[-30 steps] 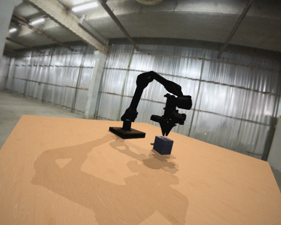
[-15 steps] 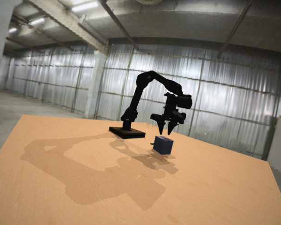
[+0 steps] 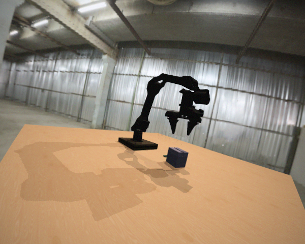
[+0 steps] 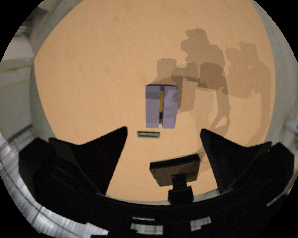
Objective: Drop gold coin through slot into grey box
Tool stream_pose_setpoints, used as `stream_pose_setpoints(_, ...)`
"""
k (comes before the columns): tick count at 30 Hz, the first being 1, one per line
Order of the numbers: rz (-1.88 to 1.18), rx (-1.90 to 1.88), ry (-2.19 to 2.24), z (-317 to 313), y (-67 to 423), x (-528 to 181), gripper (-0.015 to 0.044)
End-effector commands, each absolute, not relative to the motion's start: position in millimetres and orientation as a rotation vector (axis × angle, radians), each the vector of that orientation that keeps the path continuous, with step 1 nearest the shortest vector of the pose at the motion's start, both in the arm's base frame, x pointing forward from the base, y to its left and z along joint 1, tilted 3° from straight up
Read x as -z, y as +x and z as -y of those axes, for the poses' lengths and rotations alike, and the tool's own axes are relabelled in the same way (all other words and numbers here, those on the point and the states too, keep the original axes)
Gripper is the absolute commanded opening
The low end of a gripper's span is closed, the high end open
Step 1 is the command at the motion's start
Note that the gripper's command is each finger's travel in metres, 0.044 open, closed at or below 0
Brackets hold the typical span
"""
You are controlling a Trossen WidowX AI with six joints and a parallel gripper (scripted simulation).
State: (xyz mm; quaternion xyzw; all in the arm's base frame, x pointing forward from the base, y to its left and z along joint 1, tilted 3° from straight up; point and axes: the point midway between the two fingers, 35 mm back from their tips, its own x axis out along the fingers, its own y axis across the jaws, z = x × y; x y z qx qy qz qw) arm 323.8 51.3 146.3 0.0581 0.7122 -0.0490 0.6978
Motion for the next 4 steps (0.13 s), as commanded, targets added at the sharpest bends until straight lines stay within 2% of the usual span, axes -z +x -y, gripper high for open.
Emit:
stream_pose_setpoints(1,-1.595,0.108,0.127,-51.3,323.5,-145.8,0.0440)
stream_pose_setpoints(4,-1.595,0.108,0.127,-51.3,323.5,-145.8,0.0440)
